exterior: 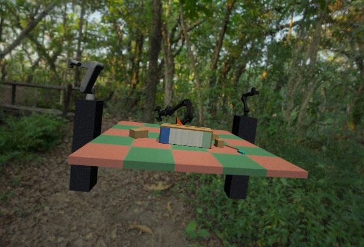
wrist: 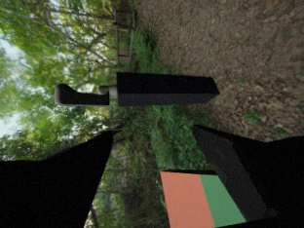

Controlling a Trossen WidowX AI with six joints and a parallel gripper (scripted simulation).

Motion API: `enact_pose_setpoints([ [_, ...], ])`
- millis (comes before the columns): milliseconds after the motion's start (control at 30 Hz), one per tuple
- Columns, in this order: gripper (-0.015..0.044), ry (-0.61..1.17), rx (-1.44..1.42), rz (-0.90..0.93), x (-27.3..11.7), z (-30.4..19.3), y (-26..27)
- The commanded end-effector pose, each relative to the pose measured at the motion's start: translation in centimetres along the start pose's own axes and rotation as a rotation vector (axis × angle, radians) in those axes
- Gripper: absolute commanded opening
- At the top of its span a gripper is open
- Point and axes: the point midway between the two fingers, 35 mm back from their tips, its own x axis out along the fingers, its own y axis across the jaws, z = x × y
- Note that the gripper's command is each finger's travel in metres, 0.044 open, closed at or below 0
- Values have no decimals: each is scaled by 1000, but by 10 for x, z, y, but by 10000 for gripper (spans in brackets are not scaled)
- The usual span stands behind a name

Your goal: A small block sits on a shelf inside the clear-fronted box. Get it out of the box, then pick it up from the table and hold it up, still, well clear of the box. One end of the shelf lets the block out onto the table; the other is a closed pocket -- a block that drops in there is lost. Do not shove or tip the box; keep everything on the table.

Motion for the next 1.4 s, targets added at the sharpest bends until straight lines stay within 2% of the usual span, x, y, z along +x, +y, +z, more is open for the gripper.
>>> enact_pose_setpoints([
  [0, 400, 4, -3, 3, 0, -2, 2],
  [333, 400, 215, -299, 105, -9, -92, 78],
  [633, 400, 543, -922, 305, -61, -230, 153],
  [1000, 400, 899, -1655, 709, -187, -387, 186],
  [1367, 400, 1220, -2301, 1345, -359, -490, 154],
])
